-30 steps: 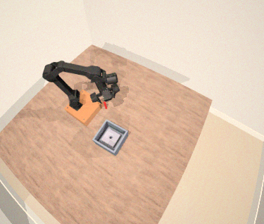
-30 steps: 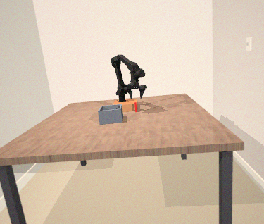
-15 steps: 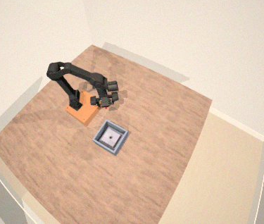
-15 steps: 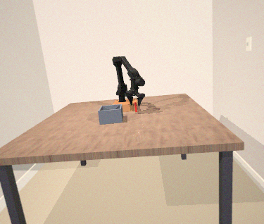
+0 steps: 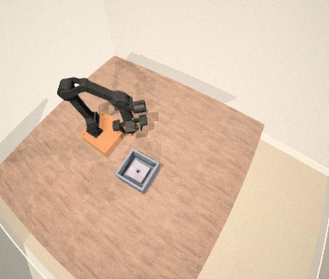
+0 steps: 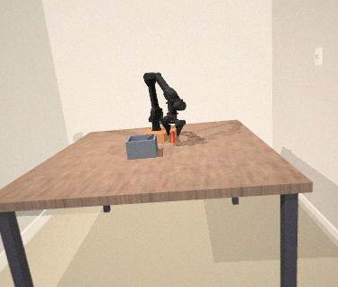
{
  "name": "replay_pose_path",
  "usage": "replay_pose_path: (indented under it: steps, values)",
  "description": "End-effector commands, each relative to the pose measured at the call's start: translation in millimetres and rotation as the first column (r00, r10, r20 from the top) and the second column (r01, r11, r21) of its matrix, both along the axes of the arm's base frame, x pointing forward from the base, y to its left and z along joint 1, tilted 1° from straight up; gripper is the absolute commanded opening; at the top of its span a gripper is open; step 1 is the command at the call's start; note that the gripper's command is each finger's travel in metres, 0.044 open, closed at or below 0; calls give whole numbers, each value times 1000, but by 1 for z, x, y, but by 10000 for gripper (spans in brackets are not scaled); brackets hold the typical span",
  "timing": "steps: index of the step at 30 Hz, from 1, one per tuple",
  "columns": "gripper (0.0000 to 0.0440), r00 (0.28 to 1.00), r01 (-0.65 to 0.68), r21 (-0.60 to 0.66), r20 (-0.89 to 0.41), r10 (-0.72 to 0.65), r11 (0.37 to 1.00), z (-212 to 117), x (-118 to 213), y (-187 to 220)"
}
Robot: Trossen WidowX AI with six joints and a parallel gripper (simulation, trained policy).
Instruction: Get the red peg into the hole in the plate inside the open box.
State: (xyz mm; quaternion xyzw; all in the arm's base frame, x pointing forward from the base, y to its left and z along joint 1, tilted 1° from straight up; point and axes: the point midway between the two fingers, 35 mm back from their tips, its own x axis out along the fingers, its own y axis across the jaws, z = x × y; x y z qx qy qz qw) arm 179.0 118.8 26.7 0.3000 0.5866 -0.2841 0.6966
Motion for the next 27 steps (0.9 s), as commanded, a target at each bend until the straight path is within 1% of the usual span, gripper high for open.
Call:
replay_pose_path:
  steps: [1, 19, 27]
  values:
    - [260, 1000, -9, 53, -29, 10, 999, -12, -6, 15]
    - [3, 998, -48, 79, -41, 52, 996, -2, -6, 30]
    - [0, 997, -48, 58, -57, 51, 997, -2, -8, 25]
